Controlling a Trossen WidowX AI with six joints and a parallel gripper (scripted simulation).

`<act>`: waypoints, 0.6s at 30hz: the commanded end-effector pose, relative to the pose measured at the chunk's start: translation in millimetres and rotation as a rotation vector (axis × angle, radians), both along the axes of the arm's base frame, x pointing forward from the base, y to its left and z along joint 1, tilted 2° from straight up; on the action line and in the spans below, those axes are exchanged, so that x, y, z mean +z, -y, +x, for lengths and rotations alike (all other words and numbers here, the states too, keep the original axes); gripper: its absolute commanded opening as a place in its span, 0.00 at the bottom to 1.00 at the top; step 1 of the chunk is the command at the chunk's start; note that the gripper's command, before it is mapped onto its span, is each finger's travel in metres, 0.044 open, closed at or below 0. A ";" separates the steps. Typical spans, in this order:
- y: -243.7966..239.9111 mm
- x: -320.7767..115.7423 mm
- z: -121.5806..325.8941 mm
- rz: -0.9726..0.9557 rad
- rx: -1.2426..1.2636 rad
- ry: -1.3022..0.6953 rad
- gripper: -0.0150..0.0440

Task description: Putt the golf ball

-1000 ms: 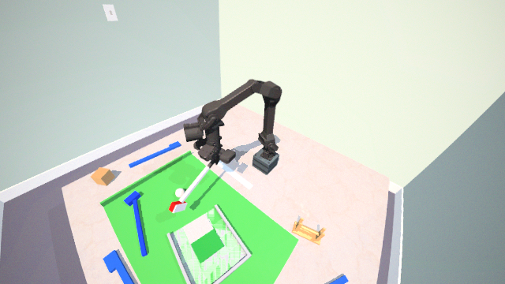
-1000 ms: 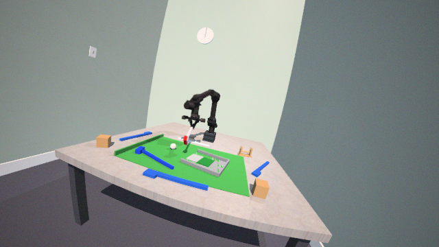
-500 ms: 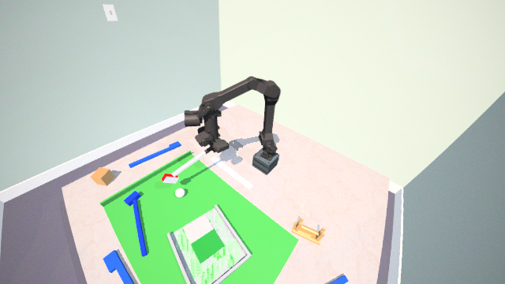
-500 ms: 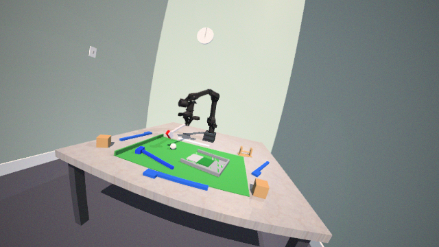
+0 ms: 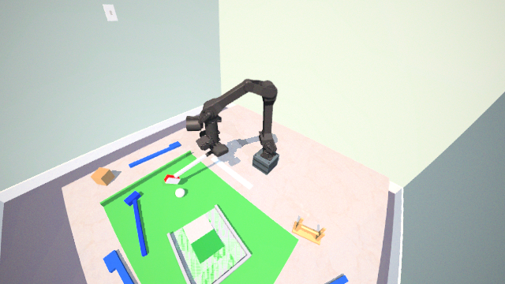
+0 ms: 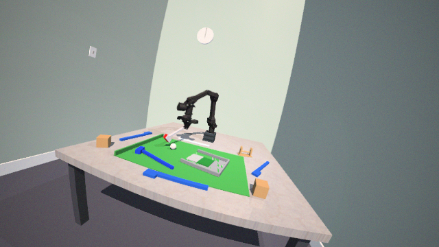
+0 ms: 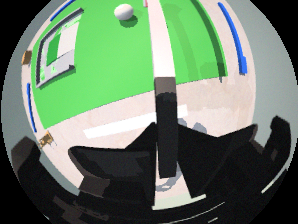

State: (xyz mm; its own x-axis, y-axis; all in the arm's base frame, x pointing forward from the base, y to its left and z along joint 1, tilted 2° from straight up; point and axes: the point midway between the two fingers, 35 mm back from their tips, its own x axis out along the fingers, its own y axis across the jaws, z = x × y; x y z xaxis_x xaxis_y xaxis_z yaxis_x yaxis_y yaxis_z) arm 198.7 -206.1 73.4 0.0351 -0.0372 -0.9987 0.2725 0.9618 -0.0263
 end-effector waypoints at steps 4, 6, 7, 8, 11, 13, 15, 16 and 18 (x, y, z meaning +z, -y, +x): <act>1.5 -7.9 0.6 -0.008 -0.004 0.005 0.25; 1.7 -10.6 0.7 -0.008 -0.004 0.005 0.25; 1.9 -12.2 0.8 -0.008 -0.004 0.005 0.25; 2.0 -13.8 0.9 -0.008 -0.004 0.005 0.25; 2.2 -18.6 1.1 -0.008 -0.004 0.004 0.25; 2.4 -21.9 1.2 -0.008 -0.004 0.004 0.25; 2.5 -25.1 1.3 -0.008 -0.004 0.004 0.25; 2.5 -26.7 1.3 -0.008 -0.004 0.004 0.25; 2.6 -29.9 1.3 -0.008 -0.004 0.004 0.25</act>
State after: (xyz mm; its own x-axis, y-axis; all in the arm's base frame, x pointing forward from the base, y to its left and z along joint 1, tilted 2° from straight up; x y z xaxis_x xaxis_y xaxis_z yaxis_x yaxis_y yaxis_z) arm 199.9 -207.7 47.2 0.0380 -0.0403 -0.9985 0.2735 0.9615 -0.0284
